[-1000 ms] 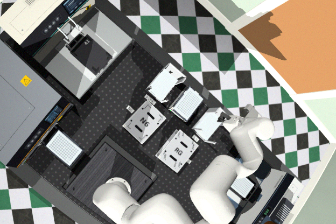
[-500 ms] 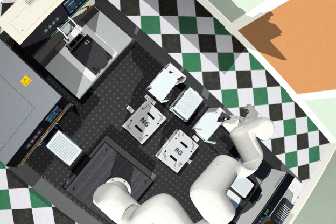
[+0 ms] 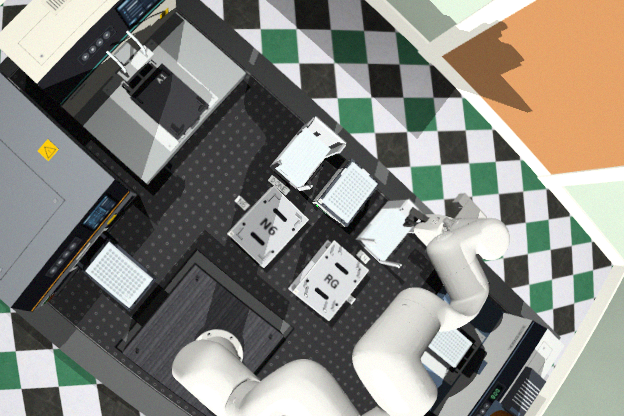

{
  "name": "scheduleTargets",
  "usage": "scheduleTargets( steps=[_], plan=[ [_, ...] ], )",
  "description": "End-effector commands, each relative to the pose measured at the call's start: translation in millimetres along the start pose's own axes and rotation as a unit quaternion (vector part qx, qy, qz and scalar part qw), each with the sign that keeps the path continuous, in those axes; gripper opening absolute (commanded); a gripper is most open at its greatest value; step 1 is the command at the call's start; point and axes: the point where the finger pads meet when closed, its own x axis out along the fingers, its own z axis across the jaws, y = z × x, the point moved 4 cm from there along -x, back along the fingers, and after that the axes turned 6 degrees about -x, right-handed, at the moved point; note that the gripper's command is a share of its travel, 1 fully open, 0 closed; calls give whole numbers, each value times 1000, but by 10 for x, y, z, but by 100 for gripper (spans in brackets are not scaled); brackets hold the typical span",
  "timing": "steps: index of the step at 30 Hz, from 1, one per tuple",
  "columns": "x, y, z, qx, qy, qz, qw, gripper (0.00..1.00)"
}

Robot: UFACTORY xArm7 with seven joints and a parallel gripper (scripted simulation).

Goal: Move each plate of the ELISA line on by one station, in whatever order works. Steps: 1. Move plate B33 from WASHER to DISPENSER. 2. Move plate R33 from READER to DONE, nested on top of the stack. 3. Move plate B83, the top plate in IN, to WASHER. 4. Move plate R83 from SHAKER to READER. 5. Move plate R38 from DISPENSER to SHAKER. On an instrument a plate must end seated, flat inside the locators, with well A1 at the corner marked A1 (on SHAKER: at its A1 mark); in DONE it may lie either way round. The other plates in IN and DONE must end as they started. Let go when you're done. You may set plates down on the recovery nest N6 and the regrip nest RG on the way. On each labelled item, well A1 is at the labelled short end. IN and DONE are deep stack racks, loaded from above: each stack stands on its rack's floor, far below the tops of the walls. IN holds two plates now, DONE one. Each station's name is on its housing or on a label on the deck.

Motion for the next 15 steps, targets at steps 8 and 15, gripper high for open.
scheduleTargets(
  steps=[8, 15],
  plan=[
    [79, 10, 3, 0, -1, 2, 1000, 100],
    [172, 11, 4, 0, -1, 2, 1000, 100]
  ],
)
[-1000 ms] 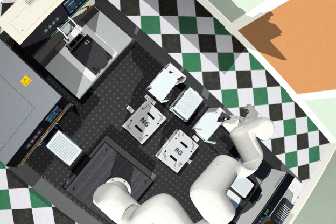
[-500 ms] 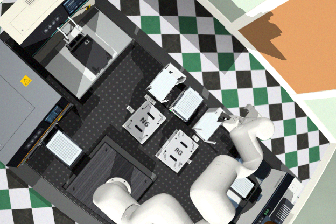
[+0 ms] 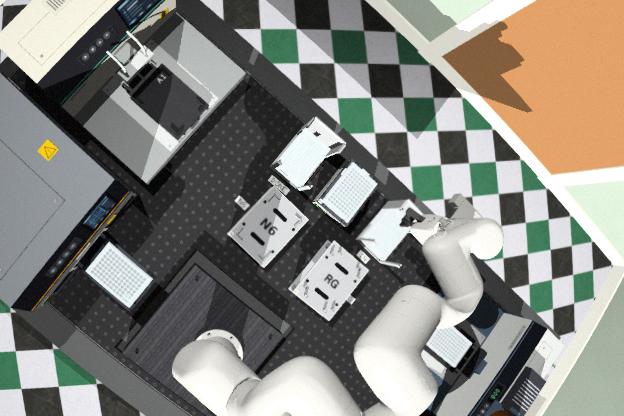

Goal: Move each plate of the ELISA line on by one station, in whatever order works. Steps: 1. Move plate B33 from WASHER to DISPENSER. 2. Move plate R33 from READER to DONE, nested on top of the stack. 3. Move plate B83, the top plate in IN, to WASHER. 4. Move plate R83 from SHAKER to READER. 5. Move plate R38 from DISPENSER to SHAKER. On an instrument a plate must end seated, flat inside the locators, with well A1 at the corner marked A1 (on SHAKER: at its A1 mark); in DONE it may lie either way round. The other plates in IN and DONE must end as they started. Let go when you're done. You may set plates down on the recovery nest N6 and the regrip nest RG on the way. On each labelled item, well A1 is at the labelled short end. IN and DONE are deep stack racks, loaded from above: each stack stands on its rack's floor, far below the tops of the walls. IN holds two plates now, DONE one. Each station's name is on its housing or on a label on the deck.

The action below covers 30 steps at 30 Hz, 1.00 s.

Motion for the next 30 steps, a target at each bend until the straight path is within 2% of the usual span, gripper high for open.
scheduleTargets(
  steps=[1, 30],
  plan=[
    [13, 12, 5, 0, -1, 3, 1000, 100],
    [346, 13, 5, 0, -1, 3, 1000, 100]
  ],
)
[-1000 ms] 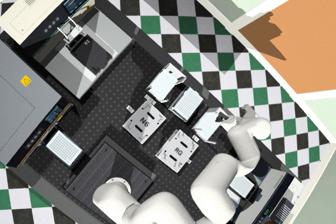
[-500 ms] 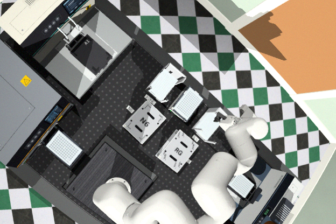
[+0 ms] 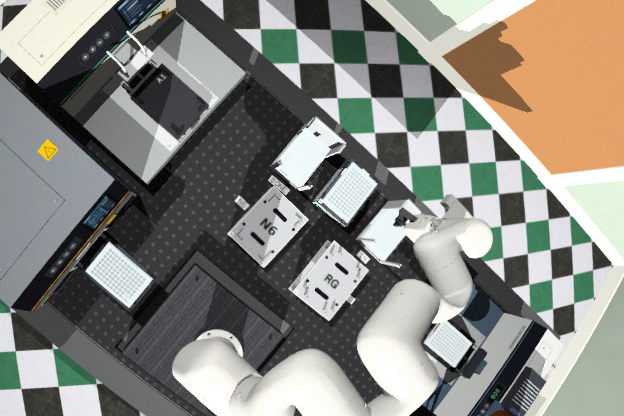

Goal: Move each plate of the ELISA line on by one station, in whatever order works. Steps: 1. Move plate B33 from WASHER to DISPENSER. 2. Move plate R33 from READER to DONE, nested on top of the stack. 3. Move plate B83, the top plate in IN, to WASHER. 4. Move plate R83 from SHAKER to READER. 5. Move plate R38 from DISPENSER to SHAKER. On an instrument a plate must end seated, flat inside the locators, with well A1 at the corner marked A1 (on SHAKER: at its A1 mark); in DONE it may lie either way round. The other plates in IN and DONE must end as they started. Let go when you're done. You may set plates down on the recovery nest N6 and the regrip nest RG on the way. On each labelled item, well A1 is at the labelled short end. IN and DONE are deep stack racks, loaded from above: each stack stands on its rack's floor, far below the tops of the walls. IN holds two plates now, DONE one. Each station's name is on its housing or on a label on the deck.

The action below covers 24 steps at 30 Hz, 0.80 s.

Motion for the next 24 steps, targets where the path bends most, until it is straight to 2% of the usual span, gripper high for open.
scheduleTargets(
  steps=[1, 24],
  plan=[
    [13, 14, 5, 0, -1, 3, 1000, 100],
    [267, 15, 6, 0, -1, 3, 1000, 100]
  ],
)
